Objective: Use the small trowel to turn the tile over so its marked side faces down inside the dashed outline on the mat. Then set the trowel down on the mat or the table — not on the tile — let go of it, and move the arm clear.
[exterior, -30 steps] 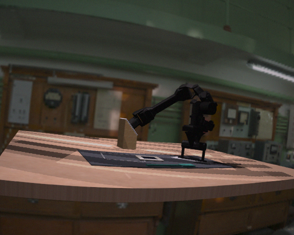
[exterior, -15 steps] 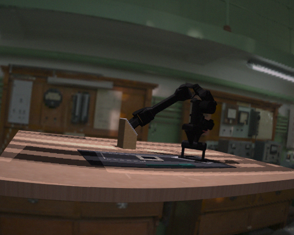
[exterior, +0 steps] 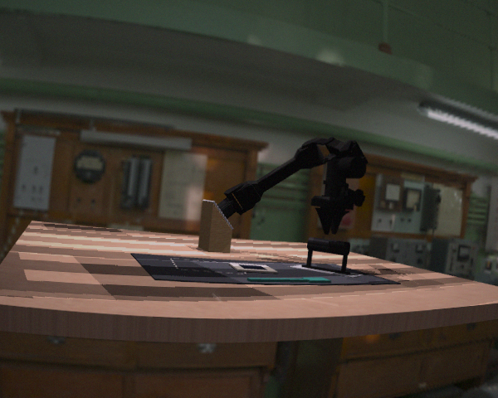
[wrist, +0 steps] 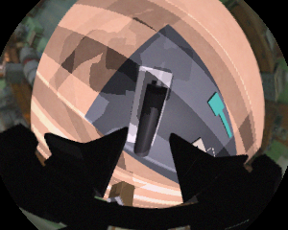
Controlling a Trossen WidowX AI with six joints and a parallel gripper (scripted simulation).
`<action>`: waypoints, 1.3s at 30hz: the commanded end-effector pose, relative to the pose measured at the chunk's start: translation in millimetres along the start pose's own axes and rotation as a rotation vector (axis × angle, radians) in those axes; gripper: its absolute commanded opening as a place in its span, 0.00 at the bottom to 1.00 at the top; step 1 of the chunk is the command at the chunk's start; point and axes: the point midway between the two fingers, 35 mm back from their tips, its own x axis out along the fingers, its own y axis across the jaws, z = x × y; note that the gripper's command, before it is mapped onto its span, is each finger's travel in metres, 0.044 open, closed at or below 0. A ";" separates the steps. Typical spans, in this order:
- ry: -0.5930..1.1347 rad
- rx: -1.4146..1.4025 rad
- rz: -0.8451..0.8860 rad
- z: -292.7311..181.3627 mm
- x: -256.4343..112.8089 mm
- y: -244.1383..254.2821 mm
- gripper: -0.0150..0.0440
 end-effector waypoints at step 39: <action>0.000 0.062 0.006 -0.6 40.6 1.1 0.47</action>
